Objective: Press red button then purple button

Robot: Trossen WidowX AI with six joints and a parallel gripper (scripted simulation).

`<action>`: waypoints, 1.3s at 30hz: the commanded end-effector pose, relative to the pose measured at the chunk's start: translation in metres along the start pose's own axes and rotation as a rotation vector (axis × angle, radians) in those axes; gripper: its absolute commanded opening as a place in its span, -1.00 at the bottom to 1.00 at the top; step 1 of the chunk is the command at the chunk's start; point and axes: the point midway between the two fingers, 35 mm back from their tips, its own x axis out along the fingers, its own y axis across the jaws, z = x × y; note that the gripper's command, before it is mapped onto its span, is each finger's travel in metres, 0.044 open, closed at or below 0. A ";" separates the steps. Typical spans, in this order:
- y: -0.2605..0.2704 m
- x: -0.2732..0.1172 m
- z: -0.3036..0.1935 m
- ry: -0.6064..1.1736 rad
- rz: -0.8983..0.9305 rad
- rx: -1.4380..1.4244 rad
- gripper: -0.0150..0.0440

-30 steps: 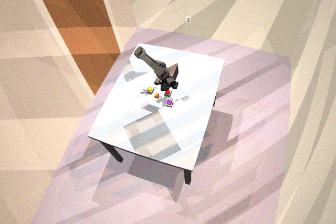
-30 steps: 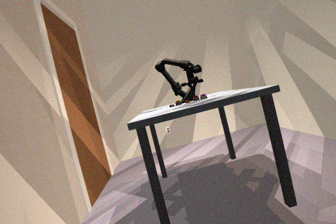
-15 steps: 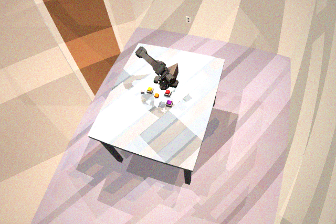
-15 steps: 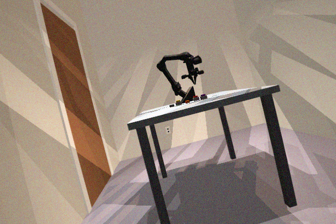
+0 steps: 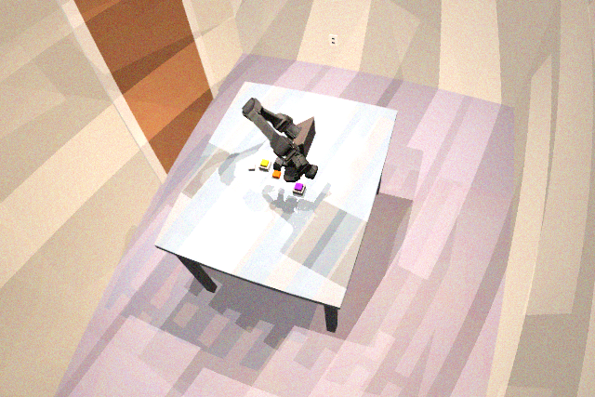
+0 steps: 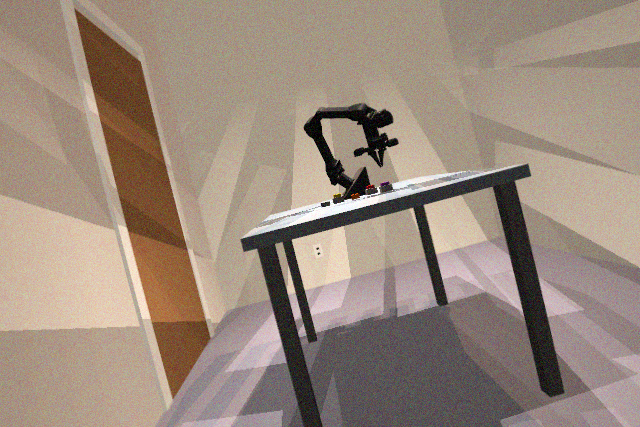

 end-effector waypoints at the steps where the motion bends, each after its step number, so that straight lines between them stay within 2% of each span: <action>1: -0.004 0.040 -0.005 0.027 -0.028 -0.017 -0.42; 27: -0.005 0.074 -0.006 0.026 -0.029 -0.016 -0.42; 39: -0.005 0.075 -0.006 0.026 -0.030 -0.016 -0.42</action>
